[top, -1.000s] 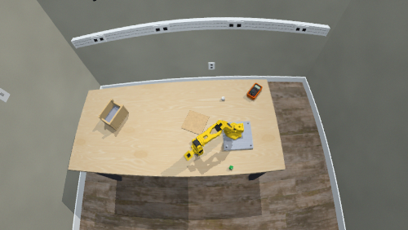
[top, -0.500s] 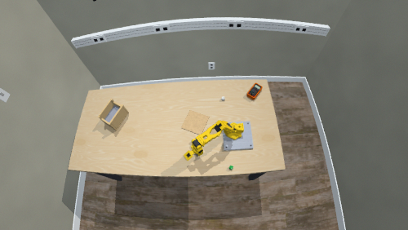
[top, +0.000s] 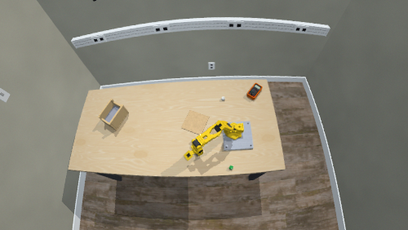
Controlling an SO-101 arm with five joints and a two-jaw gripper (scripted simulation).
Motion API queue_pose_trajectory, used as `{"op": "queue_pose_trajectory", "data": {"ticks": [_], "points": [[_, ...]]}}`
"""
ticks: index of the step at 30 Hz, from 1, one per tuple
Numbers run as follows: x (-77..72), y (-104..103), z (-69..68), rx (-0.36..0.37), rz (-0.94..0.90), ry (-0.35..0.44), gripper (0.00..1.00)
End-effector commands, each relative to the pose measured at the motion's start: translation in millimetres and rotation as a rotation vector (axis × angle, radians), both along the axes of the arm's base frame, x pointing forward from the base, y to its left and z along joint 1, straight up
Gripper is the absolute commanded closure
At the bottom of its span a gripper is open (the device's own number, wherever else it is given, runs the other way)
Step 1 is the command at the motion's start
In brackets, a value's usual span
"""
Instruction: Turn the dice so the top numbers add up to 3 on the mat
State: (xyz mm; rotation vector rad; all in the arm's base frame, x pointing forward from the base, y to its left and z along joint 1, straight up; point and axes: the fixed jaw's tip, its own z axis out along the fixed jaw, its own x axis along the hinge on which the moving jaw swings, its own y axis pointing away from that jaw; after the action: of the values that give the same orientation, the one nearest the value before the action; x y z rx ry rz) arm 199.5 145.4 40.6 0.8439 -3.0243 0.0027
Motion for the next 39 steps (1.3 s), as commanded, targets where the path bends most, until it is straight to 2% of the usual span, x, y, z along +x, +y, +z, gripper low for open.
{"op": "queue_pose_trajectory", "data": {"ticks": [1,8,23,39], "points": [[-0.6,1.7,-4.1,-0.003,-0.003,0.007,0.72],[-0.1,2.0,-10.2,-0.003,-0.003,0.007,0.72],[0.0,1.9,-36.4,-0.003,-0.003,0.007,0.72],[-0.8,1.3,-45.7,-0.003,-0.003,0.007,0.72]]}}
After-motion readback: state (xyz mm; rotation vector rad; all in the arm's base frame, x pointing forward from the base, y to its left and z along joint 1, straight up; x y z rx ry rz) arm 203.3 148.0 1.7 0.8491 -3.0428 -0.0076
